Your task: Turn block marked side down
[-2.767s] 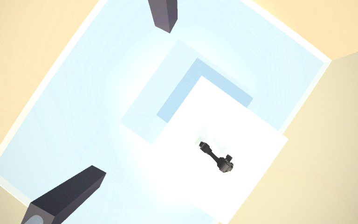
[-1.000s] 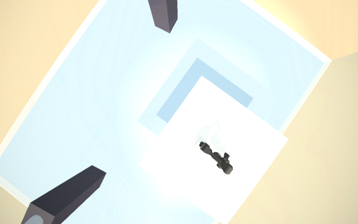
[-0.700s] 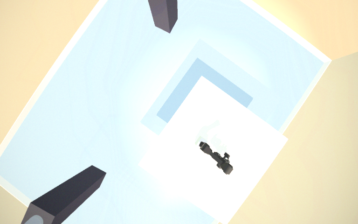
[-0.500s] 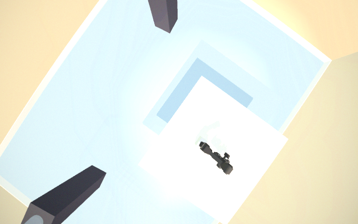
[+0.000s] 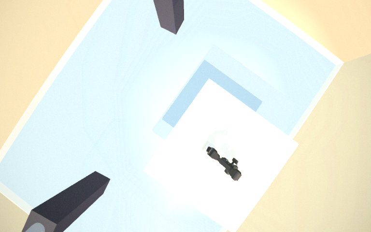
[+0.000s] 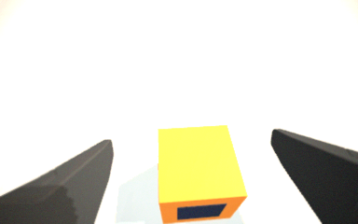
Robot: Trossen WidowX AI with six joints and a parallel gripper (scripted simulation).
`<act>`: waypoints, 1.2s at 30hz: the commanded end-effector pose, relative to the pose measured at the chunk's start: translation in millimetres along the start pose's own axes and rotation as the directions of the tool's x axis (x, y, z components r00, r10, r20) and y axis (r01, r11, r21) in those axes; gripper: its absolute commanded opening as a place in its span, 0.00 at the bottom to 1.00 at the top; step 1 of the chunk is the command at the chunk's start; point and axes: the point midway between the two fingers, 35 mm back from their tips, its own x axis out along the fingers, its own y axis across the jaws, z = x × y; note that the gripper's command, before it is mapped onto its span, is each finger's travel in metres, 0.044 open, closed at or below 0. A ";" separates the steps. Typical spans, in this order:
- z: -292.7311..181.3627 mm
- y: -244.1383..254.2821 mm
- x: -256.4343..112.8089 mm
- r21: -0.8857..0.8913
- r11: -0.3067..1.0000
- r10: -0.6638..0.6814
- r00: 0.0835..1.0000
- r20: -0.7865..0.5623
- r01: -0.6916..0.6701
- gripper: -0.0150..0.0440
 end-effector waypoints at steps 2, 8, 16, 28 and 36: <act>-0.2 0.4 -0.1 0.004 1.000 0.003 1.000 0.000 -0.003 1.00; 0.3 0.2 2.3 0.003 1.000 0.003 1.000 -0.020 -0.003 1.00; 19.2 -1.4 6.6 0.003 1.000 0.002 0.965 -0.263 -0.001 1.00; 53.2 0.1 -49.2 0.003 1.000 0.005 0.862 -0.507 -0.004 1.00; 53.0 0.2 -50.1 0.003 1.000 0.005 0.860 -0.511 -0.004 1.00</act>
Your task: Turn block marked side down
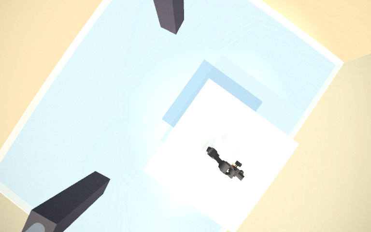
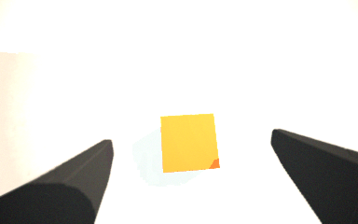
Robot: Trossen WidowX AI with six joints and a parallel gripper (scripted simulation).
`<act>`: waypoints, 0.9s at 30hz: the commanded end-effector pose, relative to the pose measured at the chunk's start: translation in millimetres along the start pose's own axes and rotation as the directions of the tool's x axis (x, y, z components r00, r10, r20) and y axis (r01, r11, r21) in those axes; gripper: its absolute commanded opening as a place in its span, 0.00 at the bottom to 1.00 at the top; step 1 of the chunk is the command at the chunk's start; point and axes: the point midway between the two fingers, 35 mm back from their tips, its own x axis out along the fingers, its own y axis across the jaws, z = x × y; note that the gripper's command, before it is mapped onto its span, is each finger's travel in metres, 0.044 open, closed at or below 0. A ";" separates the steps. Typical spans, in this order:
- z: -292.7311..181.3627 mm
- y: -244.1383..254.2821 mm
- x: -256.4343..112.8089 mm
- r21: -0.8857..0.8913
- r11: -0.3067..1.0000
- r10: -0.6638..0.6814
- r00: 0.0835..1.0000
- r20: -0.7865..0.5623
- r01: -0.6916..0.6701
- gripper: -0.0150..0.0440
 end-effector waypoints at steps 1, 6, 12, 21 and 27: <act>-1.3 0.3 -26.0 -0.006 1.000 -0.003 0.997 -0.082 0.002 1.00; -1.3 0.3 -26.0 -0.006 1.000 -0.003 0.997 -0.082 0.002 1.00; 11.3 -0.2 -20.8 -0.005 1.000 -0.003 0.979 -0.202 0.002 1.00; 36.7 -0.5 -17.9 -0.005 1.000 -0.005 0.869 -0.495 0.003 1.00; 42.1 -0.4 -19.8 -0.006 1.000 -0.005 0.822 -0.569 0.002 1.00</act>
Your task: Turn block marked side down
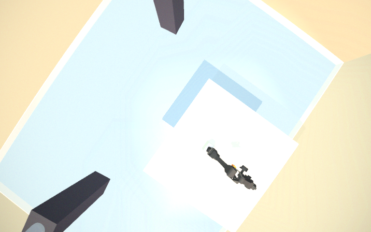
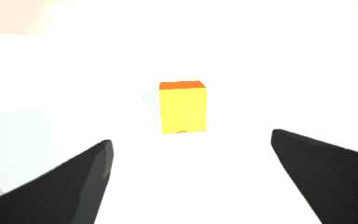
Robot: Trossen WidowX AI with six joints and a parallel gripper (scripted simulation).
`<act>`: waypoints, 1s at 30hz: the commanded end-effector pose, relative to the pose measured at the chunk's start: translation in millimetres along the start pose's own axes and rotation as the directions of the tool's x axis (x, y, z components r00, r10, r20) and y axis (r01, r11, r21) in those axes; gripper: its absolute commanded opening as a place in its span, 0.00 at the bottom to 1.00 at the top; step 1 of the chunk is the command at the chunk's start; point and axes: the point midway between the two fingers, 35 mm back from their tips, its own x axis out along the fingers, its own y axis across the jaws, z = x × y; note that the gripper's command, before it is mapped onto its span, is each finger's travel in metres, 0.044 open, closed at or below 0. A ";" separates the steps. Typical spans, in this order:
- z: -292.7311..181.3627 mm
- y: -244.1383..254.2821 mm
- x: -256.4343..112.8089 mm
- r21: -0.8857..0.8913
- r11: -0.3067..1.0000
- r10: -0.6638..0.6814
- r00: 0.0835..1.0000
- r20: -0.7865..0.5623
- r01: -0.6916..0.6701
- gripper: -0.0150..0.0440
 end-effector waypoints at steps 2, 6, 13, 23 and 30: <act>-0.5 -0.2 -1.5 -0.005 1.000 -0.004 0.998 -0.067 0.004 1.00; -0.5 -0.2 1.3 -0.005 1.000 -0.004 0.998 -0.067 0.004 1.00; -3.0 -0.3 33.5 -0.005 1.000 -0.004 0.998 -0.067 0.004 1.00; -4.1 -0.4 49.5 -0.005 1.000 -0.004 0.998 -0.067 0.004 1.00; -4.5 -0.5 60.2 -0.004 1.000 -0.004 0.998 -0.067 0.004 1.00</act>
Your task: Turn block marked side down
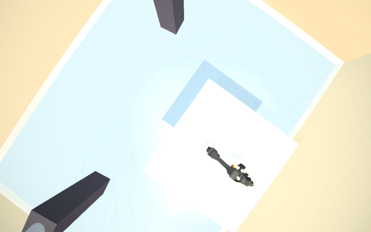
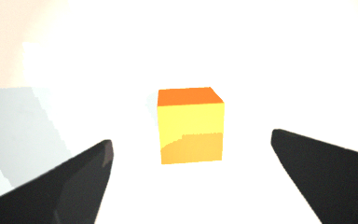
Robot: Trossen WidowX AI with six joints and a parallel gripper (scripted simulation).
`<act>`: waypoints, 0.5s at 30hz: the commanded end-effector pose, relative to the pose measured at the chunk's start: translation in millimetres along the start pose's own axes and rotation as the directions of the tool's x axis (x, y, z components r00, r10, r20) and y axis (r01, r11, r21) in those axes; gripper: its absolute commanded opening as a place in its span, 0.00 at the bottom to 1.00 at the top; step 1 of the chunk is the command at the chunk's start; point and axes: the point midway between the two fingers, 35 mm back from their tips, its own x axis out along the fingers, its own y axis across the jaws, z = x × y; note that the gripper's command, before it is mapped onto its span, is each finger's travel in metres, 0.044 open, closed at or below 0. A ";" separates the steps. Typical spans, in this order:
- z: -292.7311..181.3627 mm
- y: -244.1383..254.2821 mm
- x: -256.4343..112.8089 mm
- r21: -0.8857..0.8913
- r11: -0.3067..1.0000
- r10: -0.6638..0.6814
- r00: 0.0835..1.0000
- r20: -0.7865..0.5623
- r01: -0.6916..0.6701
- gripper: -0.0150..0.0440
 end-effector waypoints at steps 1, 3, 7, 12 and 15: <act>-2.2 -0.4 9.7 0.000 1.000 -0.003 1.000 -0.009 0.003 1.00; -2.2 -0.4 12.8 0.000 1.000 -0.003 1.000 -0.010 0.003 1.00; -2.4 -0.4 19.1 0.000 1.000 -0.003 1.000 -0.010 0.003 1.00; -2.8 -0.4 26.9 0.000 1.000 -0.003 1.000 -0.010 0.003 1.00; -2.9 -0.4 29.1 0.000 1.000 -0.004 1.000 -0.010 0.003 1.00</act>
